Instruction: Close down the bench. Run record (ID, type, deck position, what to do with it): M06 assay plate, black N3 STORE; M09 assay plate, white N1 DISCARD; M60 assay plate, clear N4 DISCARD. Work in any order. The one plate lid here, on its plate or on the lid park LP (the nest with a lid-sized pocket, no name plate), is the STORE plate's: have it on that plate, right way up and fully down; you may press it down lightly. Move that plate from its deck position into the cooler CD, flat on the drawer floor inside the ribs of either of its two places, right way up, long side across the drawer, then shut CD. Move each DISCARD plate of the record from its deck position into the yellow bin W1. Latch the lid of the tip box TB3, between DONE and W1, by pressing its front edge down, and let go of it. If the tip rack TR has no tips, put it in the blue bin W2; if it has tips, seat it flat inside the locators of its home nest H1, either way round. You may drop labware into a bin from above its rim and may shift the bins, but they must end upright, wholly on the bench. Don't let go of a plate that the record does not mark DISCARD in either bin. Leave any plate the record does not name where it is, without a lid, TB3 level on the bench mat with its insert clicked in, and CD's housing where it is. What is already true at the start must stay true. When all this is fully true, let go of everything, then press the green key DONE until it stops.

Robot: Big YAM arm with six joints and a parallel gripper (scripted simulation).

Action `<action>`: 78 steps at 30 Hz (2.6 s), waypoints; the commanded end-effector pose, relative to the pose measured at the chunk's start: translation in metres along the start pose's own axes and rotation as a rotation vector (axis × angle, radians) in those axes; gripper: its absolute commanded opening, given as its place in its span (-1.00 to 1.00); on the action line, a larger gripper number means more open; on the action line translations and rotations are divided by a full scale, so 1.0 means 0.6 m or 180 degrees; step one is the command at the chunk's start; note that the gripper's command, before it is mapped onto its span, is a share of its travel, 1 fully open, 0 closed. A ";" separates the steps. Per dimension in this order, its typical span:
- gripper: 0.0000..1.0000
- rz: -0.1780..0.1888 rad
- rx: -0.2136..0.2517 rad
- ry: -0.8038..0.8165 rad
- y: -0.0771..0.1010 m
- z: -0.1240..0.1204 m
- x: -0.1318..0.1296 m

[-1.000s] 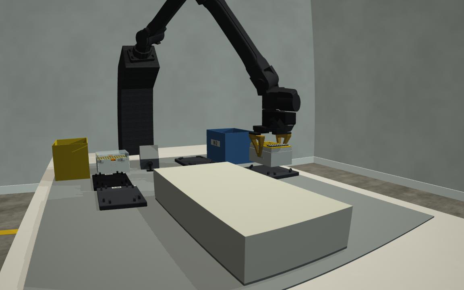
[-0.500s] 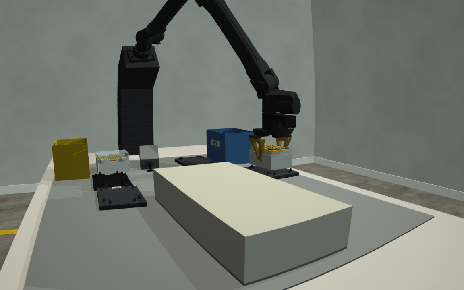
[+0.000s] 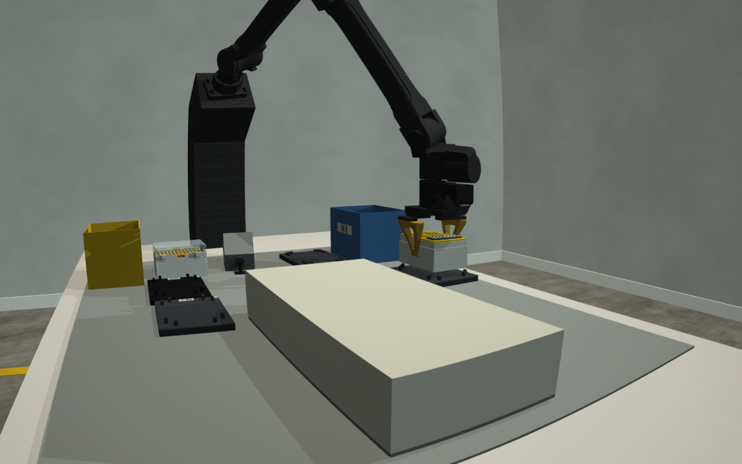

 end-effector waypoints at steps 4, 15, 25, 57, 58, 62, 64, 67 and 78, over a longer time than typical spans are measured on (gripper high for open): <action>-1.00 0.0081 -0.0079 -0.0015 0.019 0.020 0.017; -1.00 0.0081 -0.0079 -0.0015 0.019 0.020 0.017; -1.00 0.0081 -0.0079 -0.0015 0.019 0.020 0.018; -1.00 0.0081 -0.0078 -0.0015 0.014 0.019 0.017; -1.00 0.0081 -0.0078 -0.0015 0.014 0.019 0.017; -1.00 0.0081 -0.0078 -0.0015 0.014 0.019 0.017; -1.00 0.0081 -0.0078 -0.0015 0.014 0.019 0.017; -1.00 0.0081 -0.0078 -0.0015 0.014 0.019 0.017; -1.00 0.0081 -0.0078 -0.0015 0.014 0.018 0.017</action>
Point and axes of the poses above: the point where the finger pads meet when closed, its own y axis back along the fingers, its own x axis across the jaws, z = x × y, the point moved 7 cm from there along y, back along the fingers, and after that the axes turned 15 degrees about -y, right-handed, at the moved point
